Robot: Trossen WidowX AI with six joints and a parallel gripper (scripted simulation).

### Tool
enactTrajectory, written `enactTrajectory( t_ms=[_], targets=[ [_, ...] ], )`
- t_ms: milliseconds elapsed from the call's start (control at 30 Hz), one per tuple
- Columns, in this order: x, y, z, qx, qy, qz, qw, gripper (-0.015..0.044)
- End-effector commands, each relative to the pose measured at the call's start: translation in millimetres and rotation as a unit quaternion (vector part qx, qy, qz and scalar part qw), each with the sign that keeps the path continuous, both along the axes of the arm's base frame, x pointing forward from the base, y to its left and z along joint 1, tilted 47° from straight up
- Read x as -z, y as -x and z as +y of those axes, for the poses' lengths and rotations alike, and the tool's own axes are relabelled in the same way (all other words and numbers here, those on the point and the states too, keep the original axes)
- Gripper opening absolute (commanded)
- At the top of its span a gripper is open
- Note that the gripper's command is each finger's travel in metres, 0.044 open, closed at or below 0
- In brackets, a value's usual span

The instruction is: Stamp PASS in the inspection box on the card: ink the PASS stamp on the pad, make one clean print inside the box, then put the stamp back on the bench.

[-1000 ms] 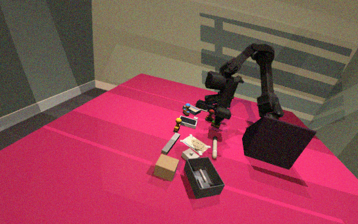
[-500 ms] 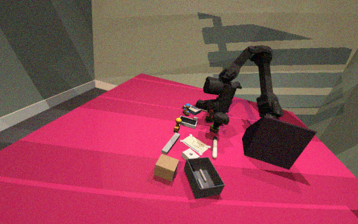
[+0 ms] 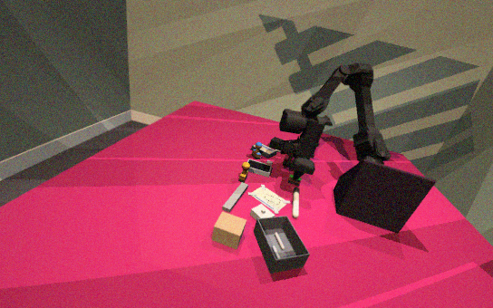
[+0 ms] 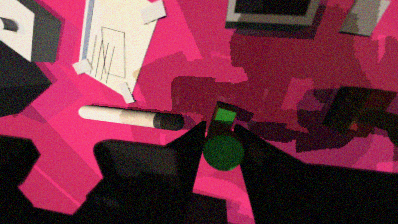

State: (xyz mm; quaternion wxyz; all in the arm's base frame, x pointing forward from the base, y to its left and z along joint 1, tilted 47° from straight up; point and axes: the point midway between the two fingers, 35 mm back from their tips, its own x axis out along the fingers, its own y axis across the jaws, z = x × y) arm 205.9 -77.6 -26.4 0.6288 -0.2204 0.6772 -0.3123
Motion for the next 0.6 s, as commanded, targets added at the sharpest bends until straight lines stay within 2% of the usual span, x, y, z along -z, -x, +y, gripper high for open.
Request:
enactTrajectory(
  t_ms=[0, 67, 200, 433, 567],
  targets=[
    [0, 0, 0, 0.0, 0.0, 0.0, 1.0, 0.021],
    [0, 0, 0, 0.0, 0.0, 0.0, 1.0, 0.0263],
    [-6, -4, 8, -0.001, -0.002, 0.0, 1.0, 0.0265],
    [-79, -14, 82, -0.002, 0.0, 0.004, 1.0, 0.0265],
    [-81, -14, 84, -0.002, 0.001, 0.004, 1.0, 0.0265]
  ],
)
